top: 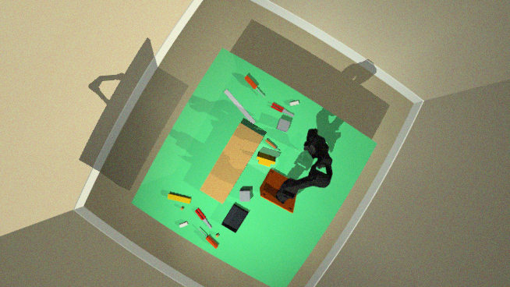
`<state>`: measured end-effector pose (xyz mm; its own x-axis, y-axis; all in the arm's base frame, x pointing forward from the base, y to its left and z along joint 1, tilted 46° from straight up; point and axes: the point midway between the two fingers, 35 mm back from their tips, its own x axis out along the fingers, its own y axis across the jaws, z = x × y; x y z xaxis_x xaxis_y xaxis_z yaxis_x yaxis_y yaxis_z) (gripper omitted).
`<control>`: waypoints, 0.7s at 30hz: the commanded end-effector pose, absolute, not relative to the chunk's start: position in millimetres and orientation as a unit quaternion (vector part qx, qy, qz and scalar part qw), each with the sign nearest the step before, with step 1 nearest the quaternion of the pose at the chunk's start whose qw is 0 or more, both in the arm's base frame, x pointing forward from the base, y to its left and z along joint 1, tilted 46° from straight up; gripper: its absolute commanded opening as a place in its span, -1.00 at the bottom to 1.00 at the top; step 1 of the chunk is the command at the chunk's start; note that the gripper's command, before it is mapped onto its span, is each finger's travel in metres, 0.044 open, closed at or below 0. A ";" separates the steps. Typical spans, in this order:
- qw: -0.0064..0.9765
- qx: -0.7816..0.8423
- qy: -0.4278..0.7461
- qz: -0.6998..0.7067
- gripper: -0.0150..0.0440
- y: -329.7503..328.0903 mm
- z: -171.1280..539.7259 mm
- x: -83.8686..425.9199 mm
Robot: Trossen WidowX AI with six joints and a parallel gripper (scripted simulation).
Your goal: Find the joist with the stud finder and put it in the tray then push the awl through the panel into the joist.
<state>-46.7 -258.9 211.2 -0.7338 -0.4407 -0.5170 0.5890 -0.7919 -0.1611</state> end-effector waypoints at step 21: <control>0.661 0.228 0.259 -0.666 1.00 -142.7 128.5 180.0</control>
<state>165.0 -167.7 138.4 -0.1084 -0.7688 -0.6303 0.9940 -0.0932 -0.0573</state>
